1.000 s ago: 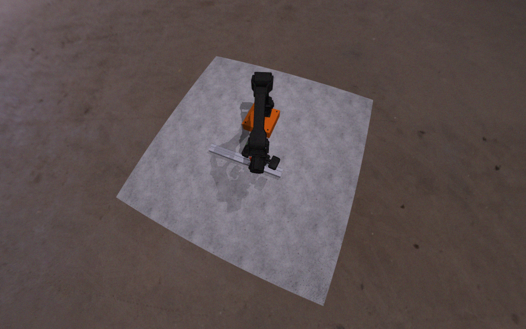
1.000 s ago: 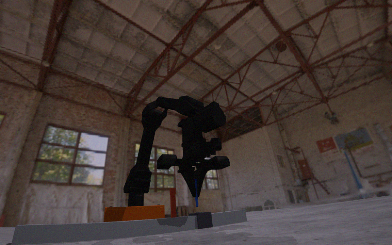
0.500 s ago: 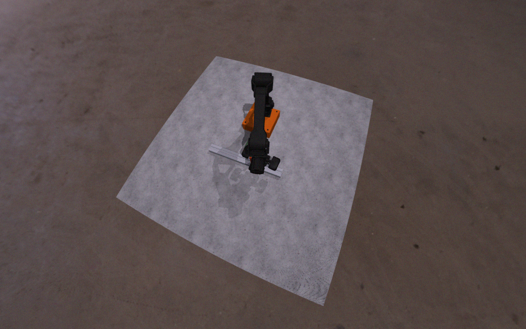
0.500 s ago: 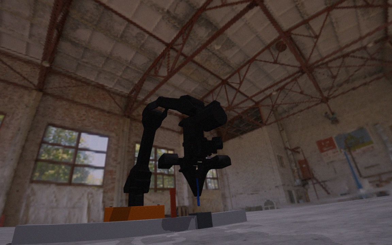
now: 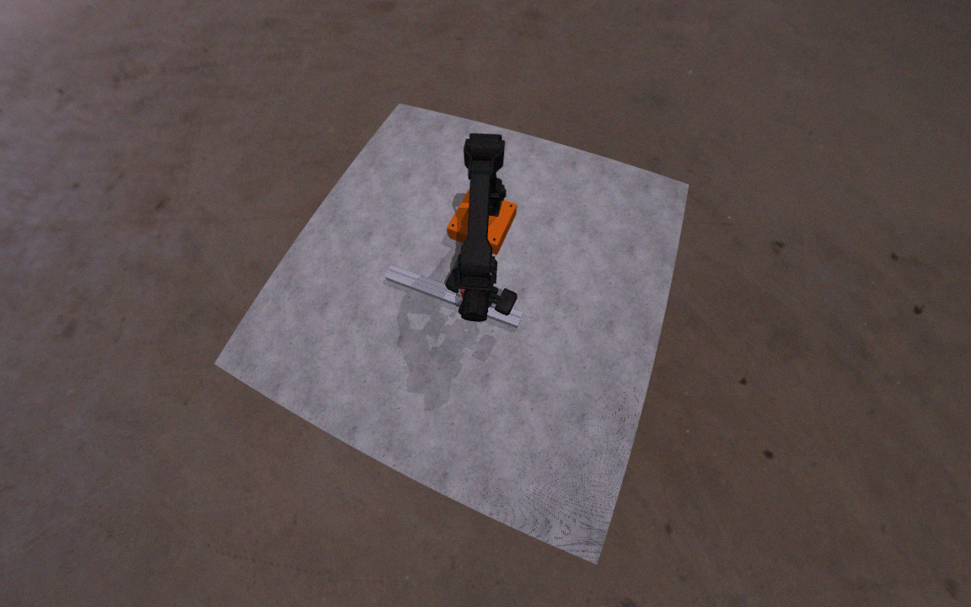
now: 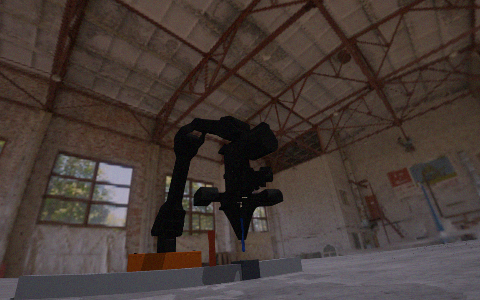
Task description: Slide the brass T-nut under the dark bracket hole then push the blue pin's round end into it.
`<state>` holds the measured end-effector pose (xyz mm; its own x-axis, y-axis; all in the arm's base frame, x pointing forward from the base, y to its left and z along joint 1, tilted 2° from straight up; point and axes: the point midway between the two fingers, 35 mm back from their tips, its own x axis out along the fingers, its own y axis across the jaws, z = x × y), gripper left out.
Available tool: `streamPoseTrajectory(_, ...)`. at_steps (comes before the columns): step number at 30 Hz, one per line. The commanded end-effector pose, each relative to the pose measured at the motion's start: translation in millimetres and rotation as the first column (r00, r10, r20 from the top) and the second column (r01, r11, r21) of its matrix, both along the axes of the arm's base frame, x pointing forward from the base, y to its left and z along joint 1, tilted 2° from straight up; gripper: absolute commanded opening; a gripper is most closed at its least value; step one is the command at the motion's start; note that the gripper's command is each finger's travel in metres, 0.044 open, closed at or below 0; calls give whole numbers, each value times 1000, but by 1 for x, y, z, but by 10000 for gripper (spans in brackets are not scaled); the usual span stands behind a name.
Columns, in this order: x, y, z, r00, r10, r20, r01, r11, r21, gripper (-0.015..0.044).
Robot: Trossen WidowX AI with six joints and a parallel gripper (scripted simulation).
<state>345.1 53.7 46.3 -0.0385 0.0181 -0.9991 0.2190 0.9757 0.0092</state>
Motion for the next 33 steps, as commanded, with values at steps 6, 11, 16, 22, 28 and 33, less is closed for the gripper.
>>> streamPoseTrajectory(6,-5,0,-2,1000,1,-8,-1,1000,4,-150)
streamPoseTrajectory(11,-2,1,-1,1000,1,-8,-1,1000,4,-150)
streamPoseTrajectory(16,-1,1,-1,1000,1,-8,-1,1000,4,-150)
streamPoseTrajectory(22,-4,0,-2,1000,1,-8,-1,1000,4,-150)
streamPoseTrajectory(28,-4,0,-5,1000,1,-8,-1,1000,4,-150)
streamPoseTrajectory(33,-4,0,-11,1000,1,-8,-1,1000,4,-150)
